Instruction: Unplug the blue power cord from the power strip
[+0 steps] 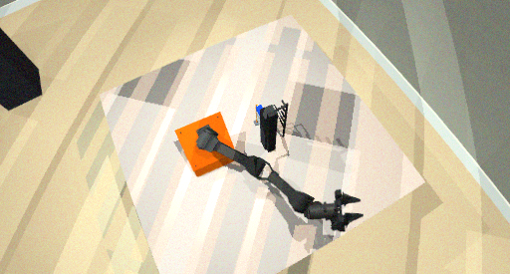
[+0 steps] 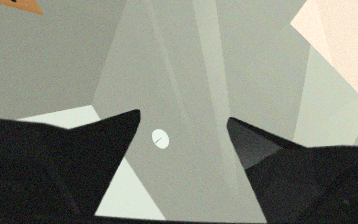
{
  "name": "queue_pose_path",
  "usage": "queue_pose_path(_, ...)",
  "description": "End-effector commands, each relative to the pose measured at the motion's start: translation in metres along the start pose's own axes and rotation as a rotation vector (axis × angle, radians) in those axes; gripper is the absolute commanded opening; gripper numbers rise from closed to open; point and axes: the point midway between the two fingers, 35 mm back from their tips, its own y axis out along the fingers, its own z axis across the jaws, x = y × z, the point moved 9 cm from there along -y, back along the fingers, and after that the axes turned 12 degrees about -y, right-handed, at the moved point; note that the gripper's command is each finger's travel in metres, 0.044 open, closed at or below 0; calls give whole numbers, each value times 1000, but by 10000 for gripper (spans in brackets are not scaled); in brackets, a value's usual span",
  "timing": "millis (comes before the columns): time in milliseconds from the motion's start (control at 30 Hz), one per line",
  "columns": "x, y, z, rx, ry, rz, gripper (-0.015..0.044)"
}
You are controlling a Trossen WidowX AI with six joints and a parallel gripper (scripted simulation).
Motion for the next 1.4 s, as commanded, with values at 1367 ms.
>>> queue_pose_path(1367,-272,-155,368,760,-1343,196,160)
